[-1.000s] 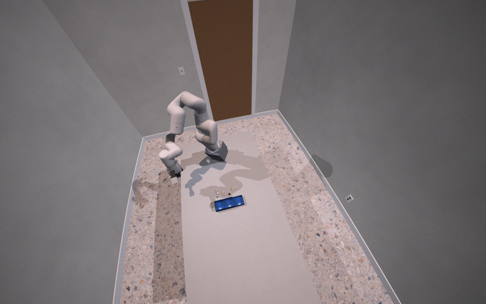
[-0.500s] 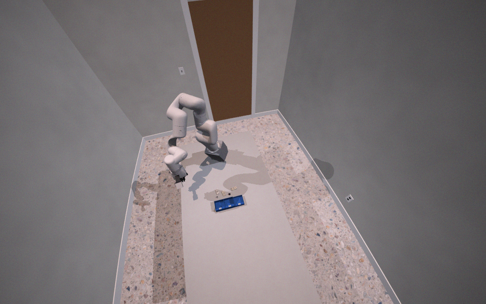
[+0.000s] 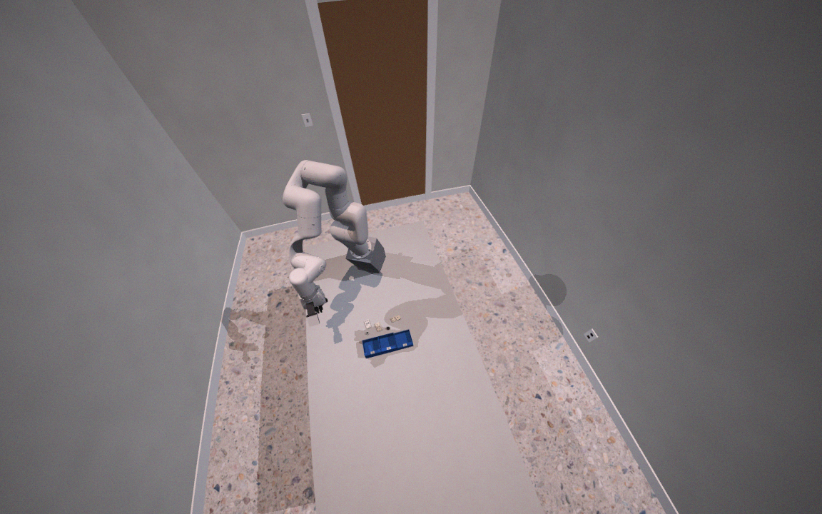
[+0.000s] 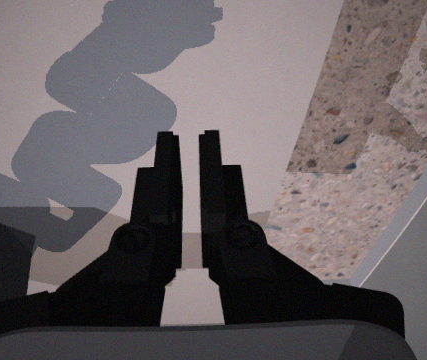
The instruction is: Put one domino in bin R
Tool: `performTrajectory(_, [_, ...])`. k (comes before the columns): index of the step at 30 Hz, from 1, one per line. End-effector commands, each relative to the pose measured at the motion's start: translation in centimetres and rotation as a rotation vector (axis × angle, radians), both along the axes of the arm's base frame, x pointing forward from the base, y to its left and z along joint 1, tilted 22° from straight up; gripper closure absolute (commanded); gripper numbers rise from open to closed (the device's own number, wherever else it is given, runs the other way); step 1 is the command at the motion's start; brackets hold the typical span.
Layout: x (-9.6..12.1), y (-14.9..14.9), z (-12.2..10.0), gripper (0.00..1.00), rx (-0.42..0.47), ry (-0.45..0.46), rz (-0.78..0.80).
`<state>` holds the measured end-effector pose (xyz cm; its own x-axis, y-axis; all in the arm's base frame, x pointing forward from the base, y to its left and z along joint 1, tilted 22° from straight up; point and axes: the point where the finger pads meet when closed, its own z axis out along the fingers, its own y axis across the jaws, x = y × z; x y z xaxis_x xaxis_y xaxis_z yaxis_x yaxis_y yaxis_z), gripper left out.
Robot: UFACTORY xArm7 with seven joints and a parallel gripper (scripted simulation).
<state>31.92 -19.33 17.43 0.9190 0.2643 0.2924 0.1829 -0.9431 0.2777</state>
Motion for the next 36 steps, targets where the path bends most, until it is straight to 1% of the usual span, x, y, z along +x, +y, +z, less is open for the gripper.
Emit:
performTrajectory(1, [1.2, 1.6, -0.1, 0.93, -0.004, -0.001, -0.013])
performTrajectory(2, [1.2, 1.6, -0.1, 0.93, -0.004, -0.001, -0.013])
performTrajectory(5, [2.2, 3.6, -0.5, 0.93, 0.0, -0.004, -0.025])
performTrajectory(8, [2.2, 3.6, -0.5, 0.93, 0.0, -0.004, -0.025])
performTrajectory(11, [3.1, 5.7, -1.0, 0.93, 0.007, -0.007, -0.036])
performTrajectory(14, [3.1, 5.7, -1.0, 0.93, 0.007, -0.007, -0.036])
performTrajectory(17, [3.8, 7.9, -1.5, 0.93, 0.014, -0.01, -0.046])
performTrajectory(20, [3.8, 7.9, -1.5, 0.93, 0.014, -0.01, -0.046])
performTrajectory(23, [4.4, 10.1, -2.0, 0.93, 0.023, -0.014, -0.056])
performTrajectory(26, [4.4, 10.1, -2.0, 0.93, 0.023, -0.014, -0.056])
performTrajectory(28, [4.7, 11.7, -2.5, 0.93, 0.033, -0.017, -0.065])
performTrajectory(33, [4.8, 12.4, -2.6, 0.93, 0.033, -0.017, -0.065])
performTrajectory(36, [5.0, 14.7, -3.3, 0.93, 0.045, -0.02, -0.073])
